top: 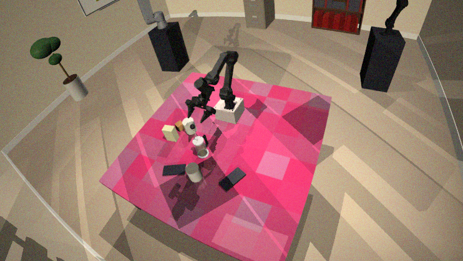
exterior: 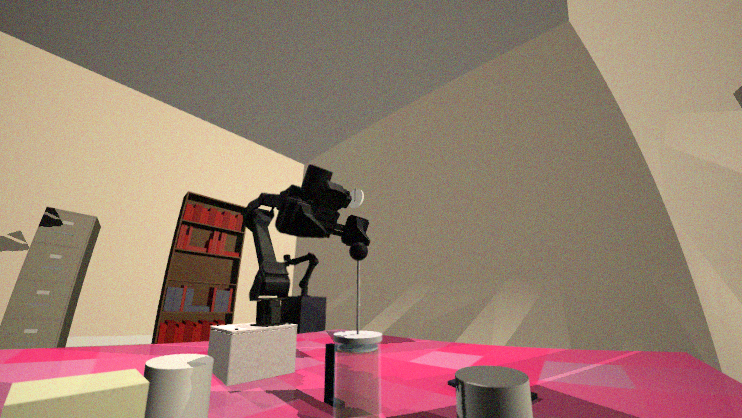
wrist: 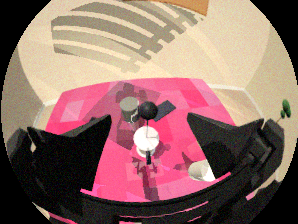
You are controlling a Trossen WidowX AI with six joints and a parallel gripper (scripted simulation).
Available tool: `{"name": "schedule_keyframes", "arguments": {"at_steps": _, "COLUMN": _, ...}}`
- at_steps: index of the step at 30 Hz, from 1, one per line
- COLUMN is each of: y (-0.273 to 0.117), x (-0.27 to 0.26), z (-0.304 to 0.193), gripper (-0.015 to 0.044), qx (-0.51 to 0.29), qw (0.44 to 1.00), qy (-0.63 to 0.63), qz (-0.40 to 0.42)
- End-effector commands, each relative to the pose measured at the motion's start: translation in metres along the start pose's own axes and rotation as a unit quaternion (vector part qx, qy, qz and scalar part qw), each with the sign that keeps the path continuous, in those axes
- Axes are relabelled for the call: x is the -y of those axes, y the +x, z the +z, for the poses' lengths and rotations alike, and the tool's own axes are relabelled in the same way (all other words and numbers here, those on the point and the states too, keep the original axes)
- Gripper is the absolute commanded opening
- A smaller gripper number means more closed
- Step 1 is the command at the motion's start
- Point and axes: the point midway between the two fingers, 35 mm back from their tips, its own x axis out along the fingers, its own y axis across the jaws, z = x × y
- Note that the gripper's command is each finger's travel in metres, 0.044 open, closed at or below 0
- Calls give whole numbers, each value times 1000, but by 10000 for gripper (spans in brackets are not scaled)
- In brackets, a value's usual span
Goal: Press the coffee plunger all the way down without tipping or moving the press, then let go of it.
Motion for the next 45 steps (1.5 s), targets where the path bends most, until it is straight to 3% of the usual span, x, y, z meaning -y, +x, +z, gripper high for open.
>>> {"name": "schedule_keyframes", "arguments": {"at_steps": 1, "y": 6, "x": 0, "z": -1, "gripper": 440, "qx": -1, "qw": 1000, "qy": 2, "qz": 1}}
{"name": "schedule_keyframes", "arguments": {"at_steps": 24, "y": 40, "x": 0, "z": -2, "gripper": 440, "qx": 0, "qw": 1000, "qy": 2, "qz": 0}}
{"name": "schedule_keyframes", "arguments": {"at_steps": 36, "y": 40, "x": 0, "z": -2, "gripper": 125, "qx": 0, "qw": 1000, "qy": 2, "qz": 0}}
{"name": "schedule_keyframes", "arguments": {"at_steps": 45, "y": 40, "x": 0, "z": -2, "gripper": 117, "qx": 0, "qw": 1000, "qy": 2, "qz": 0}}
